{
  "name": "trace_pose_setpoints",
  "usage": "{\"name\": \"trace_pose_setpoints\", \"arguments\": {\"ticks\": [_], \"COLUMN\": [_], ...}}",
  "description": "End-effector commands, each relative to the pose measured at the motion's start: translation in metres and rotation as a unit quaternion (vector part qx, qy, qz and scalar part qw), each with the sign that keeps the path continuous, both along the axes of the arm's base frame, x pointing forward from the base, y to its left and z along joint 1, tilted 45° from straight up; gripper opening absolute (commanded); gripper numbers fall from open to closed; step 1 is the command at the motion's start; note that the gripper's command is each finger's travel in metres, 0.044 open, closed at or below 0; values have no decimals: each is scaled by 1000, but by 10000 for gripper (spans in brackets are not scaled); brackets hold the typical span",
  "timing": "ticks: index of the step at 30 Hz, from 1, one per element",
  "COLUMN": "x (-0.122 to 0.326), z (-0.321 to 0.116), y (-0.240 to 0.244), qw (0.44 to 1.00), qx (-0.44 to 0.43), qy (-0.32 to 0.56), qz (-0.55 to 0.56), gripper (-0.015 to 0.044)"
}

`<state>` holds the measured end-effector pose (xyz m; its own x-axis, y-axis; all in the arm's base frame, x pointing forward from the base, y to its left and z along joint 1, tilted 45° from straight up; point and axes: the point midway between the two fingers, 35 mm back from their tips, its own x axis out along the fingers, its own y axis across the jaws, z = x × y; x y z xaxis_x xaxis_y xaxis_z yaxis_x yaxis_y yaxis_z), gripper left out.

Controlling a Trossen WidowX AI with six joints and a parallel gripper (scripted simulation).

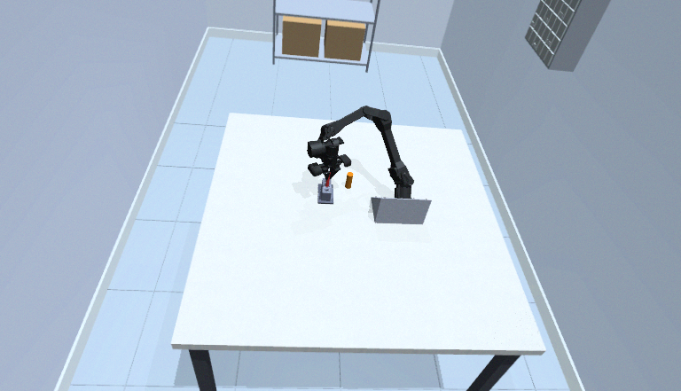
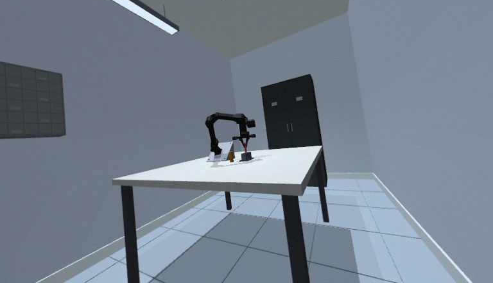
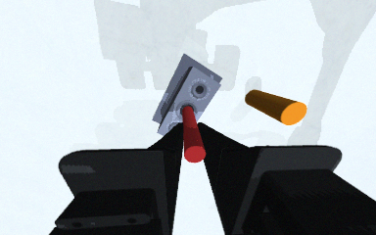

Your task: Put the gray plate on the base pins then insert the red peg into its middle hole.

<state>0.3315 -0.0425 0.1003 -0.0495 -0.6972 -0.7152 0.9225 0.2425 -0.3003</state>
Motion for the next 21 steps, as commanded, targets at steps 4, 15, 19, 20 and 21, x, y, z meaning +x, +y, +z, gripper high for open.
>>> {"name": "trace_pose_setpoints", "arguments": {"ticks": [4, 15, 19, 20, 21], "x": [0, 1, 0, 0, 0], "z": [0, -2, -1, -1, -1], "y": [0, -1, -1, -1, -1], "qw": [1000, 1000, 1000, 1000, 1000], "qx": [0, 0, 0, 0, 0], "qy": [0, 0, -1, -1, -1], "qz": [-1, -1, -1, -1, -1], "gripper": [0, 0, 0, 0, 0]}}
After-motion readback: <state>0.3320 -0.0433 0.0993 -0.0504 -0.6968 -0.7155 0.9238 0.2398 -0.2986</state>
